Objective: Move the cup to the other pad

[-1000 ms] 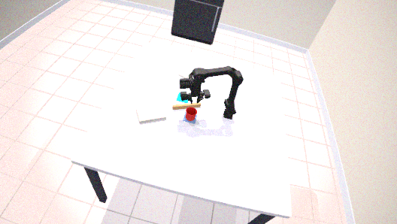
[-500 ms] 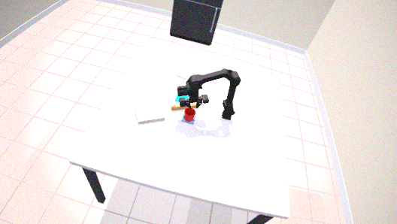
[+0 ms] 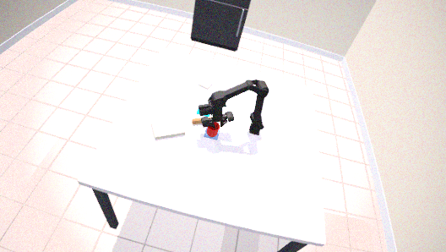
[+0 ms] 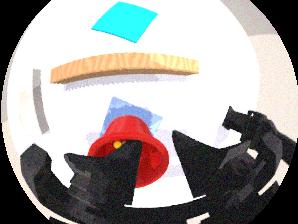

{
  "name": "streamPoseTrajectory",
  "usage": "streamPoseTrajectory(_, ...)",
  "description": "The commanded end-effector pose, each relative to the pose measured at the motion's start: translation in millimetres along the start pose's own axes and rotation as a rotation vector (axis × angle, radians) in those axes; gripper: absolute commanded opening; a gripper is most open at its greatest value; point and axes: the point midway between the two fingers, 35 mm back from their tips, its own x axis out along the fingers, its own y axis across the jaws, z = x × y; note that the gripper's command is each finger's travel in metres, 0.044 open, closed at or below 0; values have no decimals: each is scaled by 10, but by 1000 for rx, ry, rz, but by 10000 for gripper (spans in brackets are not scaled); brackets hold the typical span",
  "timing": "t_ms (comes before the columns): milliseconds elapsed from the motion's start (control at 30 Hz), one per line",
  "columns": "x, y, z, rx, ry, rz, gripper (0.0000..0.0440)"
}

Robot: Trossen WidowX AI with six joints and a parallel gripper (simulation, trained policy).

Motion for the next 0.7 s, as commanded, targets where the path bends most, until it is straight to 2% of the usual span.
streamPoseTrajectory(0, 171, -7, -24, -39, -2, -20, 173)
streamPoseTrajectory(233, 264, 9, -2, -92, -13, -1, 14)
streamPoseTrajectory(267, 257, 12, 4, -96, -15, 3, 3)
streamPoseTrajectory(667, 62, 49, 70, -76, -17, 64, 8)
